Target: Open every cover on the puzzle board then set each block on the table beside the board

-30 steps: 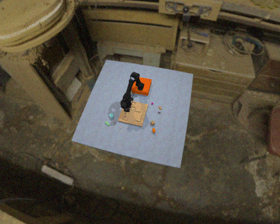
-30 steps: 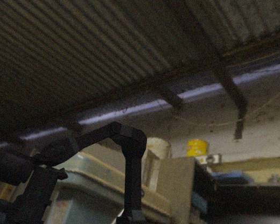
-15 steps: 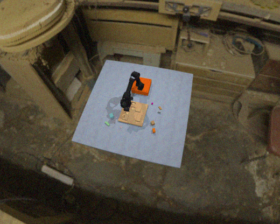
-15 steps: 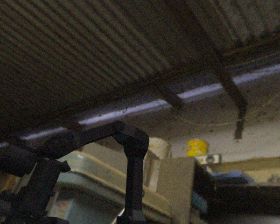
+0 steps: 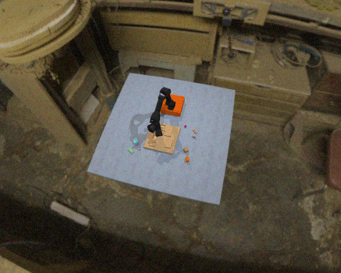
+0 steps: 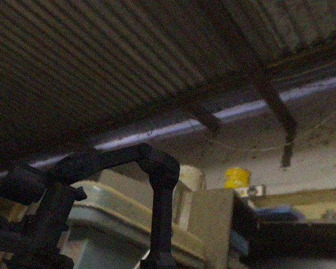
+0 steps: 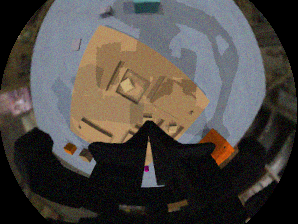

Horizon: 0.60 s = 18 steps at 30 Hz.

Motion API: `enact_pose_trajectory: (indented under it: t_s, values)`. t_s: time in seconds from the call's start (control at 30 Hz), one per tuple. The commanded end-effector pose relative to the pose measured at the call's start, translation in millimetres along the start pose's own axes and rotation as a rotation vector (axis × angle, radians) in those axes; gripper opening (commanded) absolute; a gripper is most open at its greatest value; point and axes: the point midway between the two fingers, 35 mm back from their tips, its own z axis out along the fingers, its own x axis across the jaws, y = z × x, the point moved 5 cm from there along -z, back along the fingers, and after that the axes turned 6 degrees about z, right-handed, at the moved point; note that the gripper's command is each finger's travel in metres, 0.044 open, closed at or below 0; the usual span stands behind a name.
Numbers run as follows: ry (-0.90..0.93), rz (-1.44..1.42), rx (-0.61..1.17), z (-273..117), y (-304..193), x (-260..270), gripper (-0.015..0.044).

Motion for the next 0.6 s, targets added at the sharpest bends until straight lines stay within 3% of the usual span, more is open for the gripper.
enact_pose_trajectory:
  t_s: [0.0,0.43,0.57]
  values:
    - [0.003,-0.462,-0.003,-2.8,-10.4,17.2,0.0000]
    - [0.005,-1.922,-0.011,-8.2,-50.8,59.7,0.0000]
    - [0.004,-2.248,-0.013,-9.3,-62.3,69.1,0.0000]
